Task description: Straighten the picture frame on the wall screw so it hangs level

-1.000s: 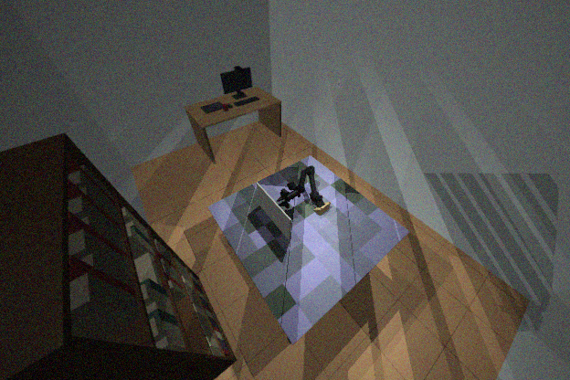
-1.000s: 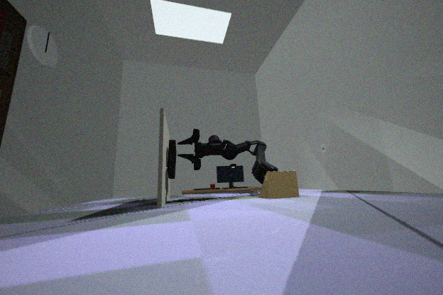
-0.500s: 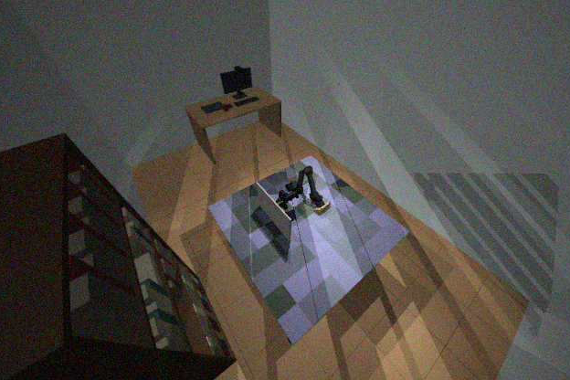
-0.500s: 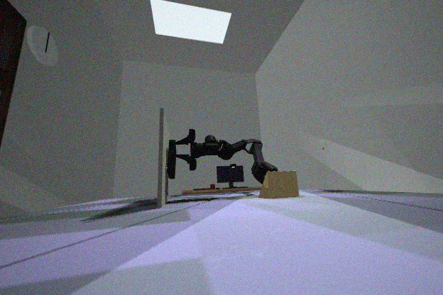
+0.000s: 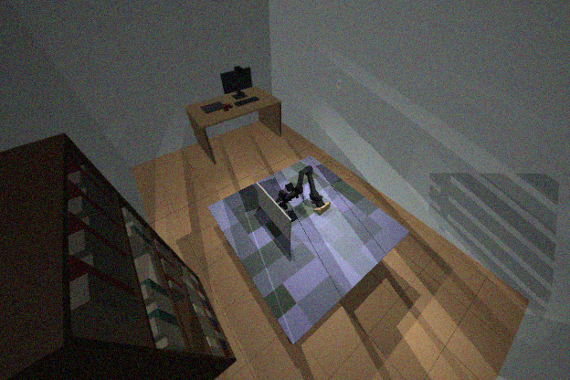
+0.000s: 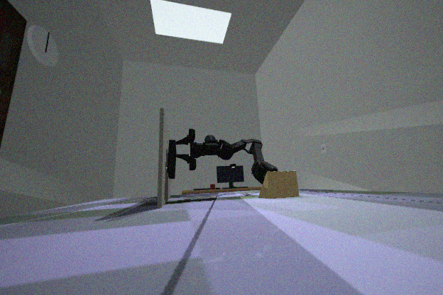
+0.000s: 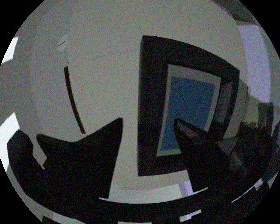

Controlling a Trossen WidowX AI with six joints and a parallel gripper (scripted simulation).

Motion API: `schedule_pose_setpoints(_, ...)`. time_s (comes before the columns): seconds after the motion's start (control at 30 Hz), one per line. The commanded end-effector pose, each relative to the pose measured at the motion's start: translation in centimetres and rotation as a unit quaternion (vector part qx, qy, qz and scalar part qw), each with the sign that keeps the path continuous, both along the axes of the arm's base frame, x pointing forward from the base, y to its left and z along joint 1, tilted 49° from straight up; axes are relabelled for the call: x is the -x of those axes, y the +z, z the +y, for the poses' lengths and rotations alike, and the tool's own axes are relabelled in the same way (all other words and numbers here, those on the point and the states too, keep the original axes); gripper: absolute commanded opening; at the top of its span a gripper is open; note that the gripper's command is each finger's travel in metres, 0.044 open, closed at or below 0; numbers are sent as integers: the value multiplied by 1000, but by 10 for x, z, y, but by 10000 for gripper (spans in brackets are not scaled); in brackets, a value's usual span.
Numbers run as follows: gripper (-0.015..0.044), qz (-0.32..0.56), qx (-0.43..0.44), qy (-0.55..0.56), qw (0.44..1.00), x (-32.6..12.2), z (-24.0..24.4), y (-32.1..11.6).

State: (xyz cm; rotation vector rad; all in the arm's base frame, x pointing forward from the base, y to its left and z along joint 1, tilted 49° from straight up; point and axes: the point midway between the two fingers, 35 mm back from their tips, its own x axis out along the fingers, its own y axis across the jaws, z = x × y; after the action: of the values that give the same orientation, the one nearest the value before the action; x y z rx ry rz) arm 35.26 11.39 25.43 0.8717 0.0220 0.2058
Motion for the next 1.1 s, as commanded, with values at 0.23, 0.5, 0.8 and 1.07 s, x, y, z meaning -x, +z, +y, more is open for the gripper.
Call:
schedule_pose_setpoints(0.23,260,-1,-2,3,1000,0,1,1)
schedule_pose_setpoints(0.5,260,-1,-2,3,1000,0,1,1)
schedule_pose_setpoints(0.8,70,-1,-2,3,1000,0,1,1)
schedule_pose_setpoints(1.07,0,-1,-2,3,1000,0,1,1)
